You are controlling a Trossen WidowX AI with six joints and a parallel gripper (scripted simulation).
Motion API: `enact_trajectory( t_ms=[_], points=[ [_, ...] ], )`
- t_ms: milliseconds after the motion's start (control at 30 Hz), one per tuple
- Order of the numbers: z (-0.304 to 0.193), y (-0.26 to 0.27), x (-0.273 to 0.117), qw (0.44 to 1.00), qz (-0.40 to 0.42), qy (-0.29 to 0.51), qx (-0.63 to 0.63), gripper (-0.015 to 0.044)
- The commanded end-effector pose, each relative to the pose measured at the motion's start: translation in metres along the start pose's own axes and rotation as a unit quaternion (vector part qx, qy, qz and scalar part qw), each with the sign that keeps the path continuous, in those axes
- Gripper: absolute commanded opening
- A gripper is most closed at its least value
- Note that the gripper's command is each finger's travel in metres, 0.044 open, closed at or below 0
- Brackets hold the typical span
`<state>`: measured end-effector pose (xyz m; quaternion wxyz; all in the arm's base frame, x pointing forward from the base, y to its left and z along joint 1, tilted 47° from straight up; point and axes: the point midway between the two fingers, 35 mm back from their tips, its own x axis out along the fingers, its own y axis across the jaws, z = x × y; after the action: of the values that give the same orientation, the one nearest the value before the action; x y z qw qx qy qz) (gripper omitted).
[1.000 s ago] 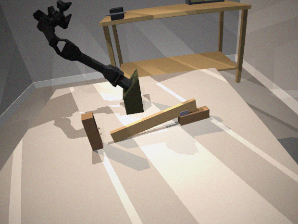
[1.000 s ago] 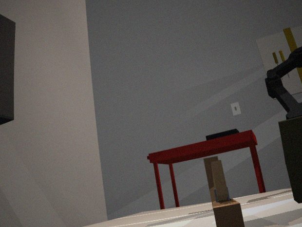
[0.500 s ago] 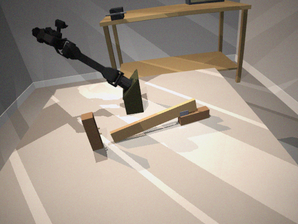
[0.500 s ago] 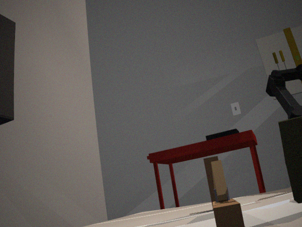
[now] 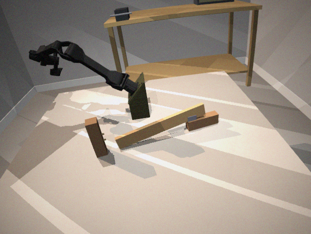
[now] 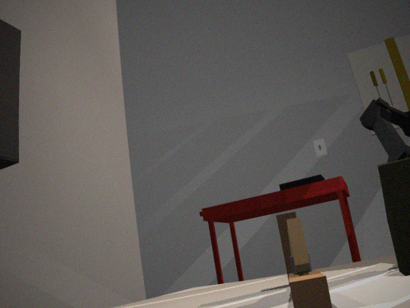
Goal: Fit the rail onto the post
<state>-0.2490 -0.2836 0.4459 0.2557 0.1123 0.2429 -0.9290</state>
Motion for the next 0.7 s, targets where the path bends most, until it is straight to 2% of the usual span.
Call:
enact_trajectory(
  t_ms=[0, 367, 667],
  points=[
    [0.004, 0.046, -0.010, 0.998, 0.055, -0.015, -0.036, 0.0440],
    [0.003, 0.154, -0.060, 0.972, 0.188, -0.061, -0.126, 0.0440],
    [-0.017, 0.244, -0.134, 0.921, 0.306, -0.110, -0.214, 0.0440]
  ],
)
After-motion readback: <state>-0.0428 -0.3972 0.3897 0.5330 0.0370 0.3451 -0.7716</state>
